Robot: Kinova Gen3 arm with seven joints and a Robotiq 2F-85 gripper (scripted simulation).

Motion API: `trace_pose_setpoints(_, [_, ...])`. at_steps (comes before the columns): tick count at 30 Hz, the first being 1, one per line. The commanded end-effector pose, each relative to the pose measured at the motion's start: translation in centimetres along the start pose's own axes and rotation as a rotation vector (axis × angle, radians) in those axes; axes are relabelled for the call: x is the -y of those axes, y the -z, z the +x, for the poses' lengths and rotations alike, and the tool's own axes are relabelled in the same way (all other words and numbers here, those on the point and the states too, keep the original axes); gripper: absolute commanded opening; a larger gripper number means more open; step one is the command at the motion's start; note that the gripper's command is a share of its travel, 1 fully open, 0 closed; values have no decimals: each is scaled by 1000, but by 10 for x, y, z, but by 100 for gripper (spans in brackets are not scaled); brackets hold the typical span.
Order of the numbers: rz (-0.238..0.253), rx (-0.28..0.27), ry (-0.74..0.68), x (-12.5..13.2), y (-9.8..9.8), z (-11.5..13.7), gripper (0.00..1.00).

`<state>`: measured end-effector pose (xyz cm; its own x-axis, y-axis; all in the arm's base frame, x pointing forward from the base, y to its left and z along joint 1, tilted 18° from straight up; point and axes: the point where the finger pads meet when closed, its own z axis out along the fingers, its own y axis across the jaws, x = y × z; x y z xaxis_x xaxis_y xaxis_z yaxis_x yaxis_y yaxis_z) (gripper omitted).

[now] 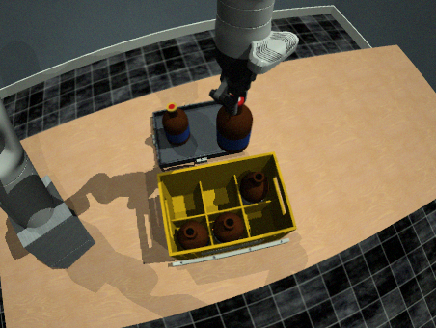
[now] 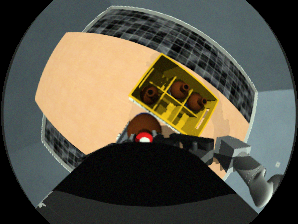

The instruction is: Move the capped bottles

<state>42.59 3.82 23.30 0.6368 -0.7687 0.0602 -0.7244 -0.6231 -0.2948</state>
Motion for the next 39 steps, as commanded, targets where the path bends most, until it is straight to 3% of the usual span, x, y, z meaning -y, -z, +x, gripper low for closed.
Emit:
trace_pose_setpoints(1, [1,0,13,6,0,-7,0])
trace_pose_setpoints(39, [2,0,14,39,1,-52,0])
